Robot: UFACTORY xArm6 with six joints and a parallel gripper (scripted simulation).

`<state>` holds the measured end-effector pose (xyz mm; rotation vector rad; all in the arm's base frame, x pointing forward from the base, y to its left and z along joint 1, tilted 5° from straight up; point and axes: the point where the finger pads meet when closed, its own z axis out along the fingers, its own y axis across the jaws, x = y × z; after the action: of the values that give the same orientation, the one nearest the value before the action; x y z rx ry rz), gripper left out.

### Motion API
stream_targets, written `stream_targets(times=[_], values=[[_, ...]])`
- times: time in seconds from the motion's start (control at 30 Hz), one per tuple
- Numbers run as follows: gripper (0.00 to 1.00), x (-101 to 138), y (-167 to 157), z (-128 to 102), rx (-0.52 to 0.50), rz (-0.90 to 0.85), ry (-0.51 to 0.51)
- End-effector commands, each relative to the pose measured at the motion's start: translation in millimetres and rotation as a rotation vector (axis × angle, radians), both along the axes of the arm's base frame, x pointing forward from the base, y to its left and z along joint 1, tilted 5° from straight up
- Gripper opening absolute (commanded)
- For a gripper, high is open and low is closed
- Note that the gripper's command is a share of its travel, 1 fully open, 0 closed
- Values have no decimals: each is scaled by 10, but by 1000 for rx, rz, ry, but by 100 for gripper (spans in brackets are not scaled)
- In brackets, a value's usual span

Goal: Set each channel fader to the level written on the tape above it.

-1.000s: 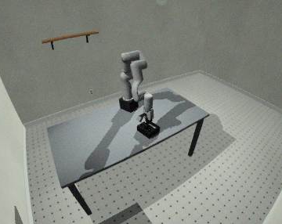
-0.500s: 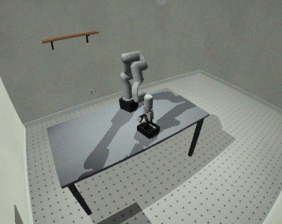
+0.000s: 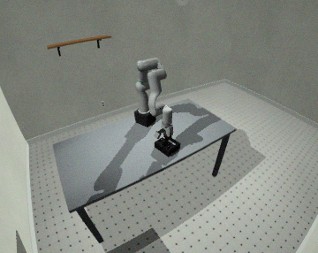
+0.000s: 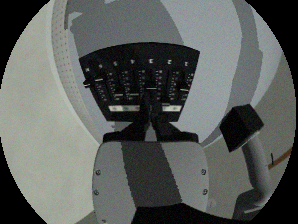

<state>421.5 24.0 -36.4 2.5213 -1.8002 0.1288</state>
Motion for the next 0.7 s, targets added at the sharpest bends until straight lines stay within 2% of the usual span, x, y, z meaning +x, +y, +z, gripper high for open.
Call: stream_targets(times=[0.0, 0.67], values=[[0, 14, 2, 11, 0, 0, -4], [0, 22, -21, 13, 0, 0, -4]])
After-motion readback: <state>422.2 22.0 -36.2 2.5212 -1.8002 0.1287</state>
